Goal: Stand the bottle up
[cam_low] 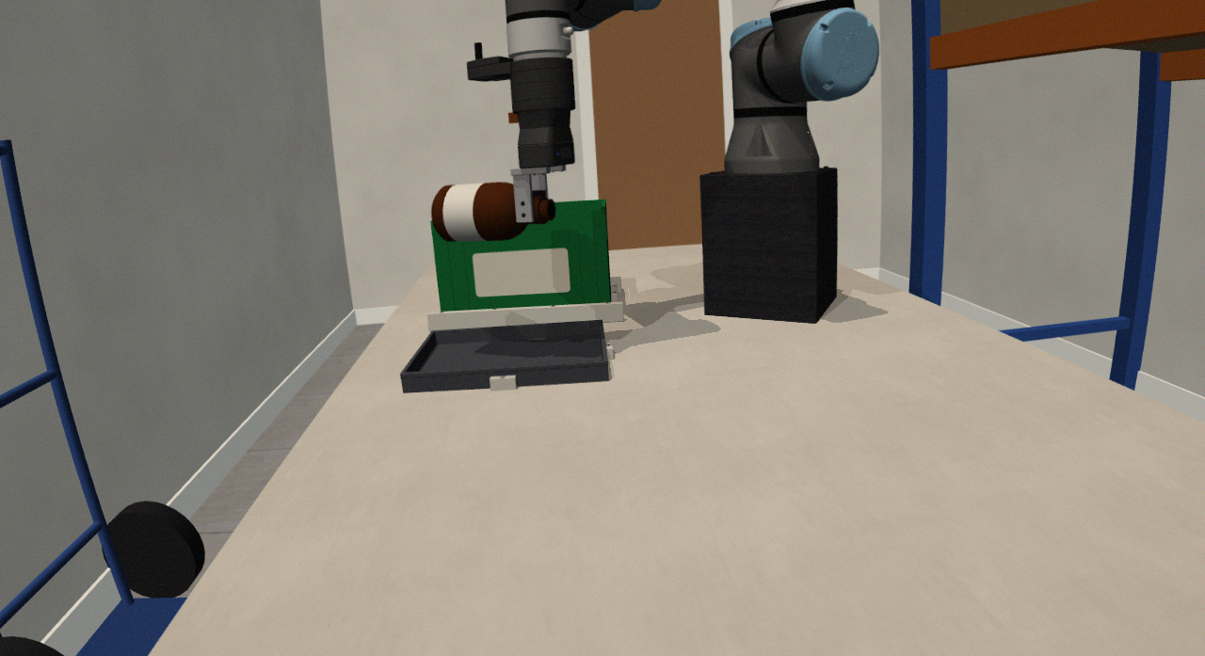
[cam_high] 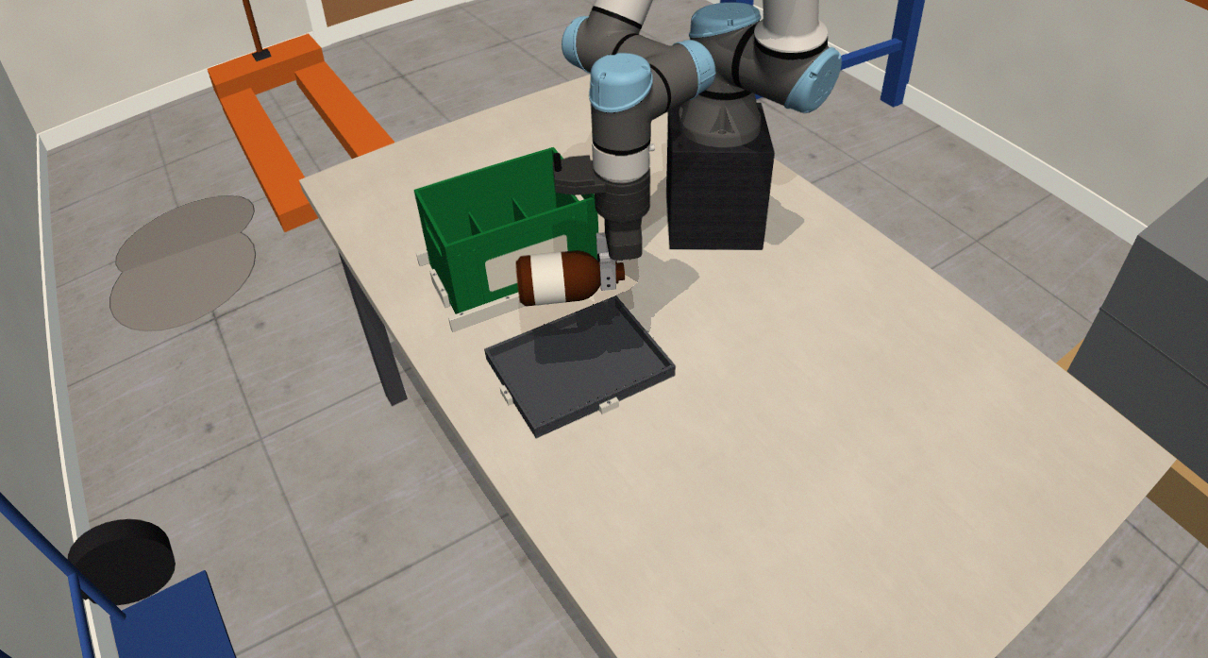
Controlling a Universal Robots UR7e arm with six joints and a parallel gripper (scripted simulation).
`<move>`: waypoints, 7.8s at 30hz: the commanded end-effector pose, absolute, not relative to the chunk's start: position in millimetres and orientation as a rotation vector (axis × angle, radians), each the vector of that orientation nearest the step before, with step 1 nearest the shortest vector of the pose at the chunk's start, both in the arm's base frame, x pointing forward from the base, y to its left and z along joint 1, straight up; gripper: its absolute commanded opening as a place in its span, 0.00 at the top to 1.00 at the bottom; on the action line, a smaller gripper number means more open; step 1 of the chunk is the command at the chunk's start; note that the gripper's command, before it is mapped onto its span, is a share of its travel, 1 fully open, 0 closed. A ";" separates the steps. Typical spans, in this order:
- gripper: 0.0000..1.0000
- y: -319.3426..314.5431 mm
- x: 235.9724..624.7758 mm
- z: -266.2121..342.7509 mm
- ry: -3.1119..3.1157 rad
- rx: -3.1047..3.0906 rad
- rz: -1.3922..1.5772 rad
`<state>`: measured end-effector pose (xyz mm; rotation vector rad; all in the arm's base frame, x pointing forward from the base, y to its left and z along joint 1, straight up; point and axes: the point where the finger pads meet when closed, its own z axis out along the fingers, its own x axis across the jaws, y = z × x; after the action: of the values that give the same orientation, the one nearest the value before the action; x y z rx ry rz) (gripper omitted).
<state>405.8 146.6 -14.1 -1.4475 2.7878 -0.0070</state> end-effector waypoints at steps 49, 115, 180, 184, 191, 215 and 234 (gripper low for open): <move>1.00 146.6 406.4 -13.6 2.634 -1.709 -0.008; 1.00 146.6 406.5 -13.6 2.420 -2.003 -0.008; 1.00 146.6 406.5 -13.6 2.193 -2.249 -0.008; 1.00 146.7 406.5 -13.6 2.120 -2.318 -0.008; 1.00 146.6 406.3 -13.6 2.033 -2.395 -0.008; 1.00 146.6 406.3 -13.6 2.022 -2.405 -0.008; 1.00 146.6 406.3 -13.6 2.021 -2.405 -0.008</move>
<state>405.8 146.6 -14.1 -2.4055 2.0228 -0.0067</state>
